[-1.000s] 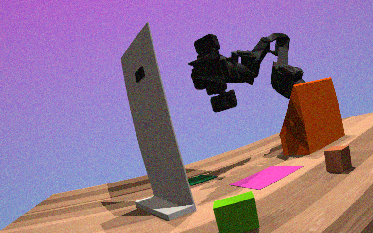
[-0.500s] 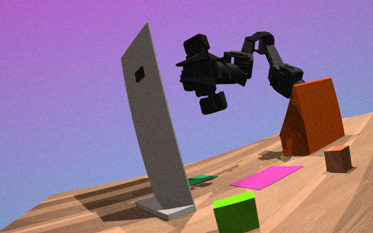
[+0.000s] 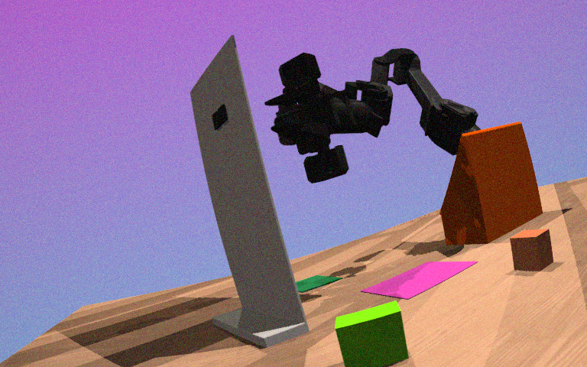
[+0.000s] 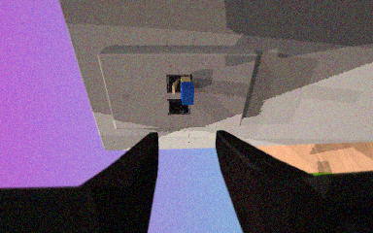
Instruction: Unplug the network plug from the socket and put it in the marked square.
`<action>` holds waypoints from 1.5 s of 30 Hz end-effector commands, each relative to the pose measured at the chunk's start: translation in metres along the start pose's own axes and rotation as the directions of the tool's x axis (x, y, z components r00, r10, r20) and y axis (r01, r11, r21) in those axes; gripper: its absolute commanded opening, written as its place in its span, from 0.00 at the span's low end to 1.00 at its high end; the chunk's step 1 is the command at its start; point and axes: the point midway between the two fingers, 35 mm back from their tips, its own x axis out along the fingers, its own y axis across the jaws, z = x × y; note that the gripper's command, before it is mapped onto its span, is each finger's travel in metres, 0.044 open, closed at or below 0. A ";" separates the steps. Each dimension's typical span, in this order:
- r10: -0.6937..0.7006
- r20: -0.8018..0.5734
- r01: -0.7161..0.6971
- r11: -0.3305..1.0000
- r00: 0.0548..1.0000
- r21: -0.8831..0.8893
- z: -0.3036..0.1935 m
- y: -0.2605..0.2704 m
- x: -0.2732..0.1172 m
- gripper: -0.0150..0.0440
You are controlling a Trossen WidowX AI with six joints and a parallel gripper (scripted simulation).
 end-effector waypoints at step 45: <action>-0.002 0.004 0.002 1.000 1.000 0.004 0.014 -0.001 0.052 0.52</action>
